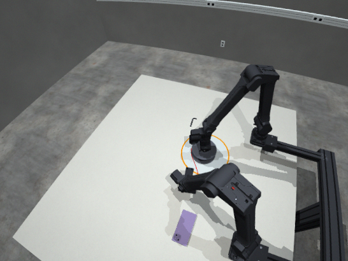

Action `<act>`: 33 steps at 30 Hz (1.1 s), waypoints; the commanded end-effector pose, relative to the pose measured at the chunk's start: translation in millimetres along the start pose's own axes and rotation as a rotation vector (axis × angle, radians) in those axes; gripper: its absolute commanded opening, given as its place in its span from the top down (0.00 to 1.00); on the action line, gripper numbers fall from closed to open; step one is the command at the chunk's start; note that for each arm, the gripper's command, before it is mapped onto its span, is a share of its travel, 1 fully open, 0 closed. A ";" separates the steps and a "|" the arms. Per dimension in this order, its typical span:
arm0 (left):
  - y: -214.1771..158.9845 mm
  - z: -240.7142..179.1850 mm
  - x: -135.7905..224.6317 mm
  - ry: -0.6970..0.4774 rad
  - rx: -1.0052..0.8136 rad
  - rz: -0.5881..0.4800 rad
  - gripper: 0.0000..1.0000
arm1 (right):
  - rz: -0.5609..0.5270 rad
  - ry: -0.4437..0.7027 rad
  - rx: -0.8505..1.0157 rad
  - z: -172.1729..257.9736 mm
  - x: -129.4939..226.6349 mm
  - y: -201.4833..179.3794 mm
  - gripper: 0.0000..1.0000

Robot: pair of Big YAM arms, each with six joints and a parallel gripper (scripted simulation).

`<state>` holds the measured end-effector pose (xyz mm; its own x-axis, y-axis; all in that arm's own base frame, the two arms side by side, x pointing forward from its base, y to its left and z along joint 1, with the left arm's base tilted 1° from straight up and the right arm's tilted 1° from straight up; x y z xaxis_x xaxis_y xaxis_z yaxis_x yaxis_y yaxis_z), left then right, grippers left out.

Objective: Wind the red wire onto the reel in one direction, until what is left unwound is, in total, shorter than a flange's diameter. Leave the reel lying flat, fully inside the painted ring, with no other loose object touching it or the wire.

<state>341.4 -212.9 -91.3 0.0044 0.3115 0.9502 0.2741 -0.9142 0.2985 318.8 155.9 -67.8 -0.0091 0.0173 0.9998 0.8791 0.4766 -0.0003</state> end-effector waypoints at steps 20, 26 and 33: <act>-5.1 1.7 -0.3 0.021 -0.012 -0.045 1.00 | -0.051 0.026 -1.243 -4.9 -16.3 7.5 0.48; -5.8 0.8 0.5 0.026 -0.044 -0.048 1.00 | -0.052 0.030 -1.487 -4.8 -16.3 7.5 0.55; -3.3 2.4 2.1 0.025 0.014 -0.047 1.00 | -0.019 0.011 -1.872 -4.9 -16.3 8.9 0.76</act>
<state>334.8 -208.0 -95.1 -0.0101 0.3358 0.9419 0.2680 -0.9066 0.3261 333.0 160.8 -73.2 -0.0692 -0.0118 0.9975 0.4652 -0.8849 0.0218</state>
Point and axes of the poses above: on each arm, the point where the finger pads meet when closed, its own x axis back along the fingers, its own z axis across the jaws, y = z × x, the point moved 4 cm from there along x, back along the fingers, and after that the axes turned 6 degrees about x, right-handed, at the moved point
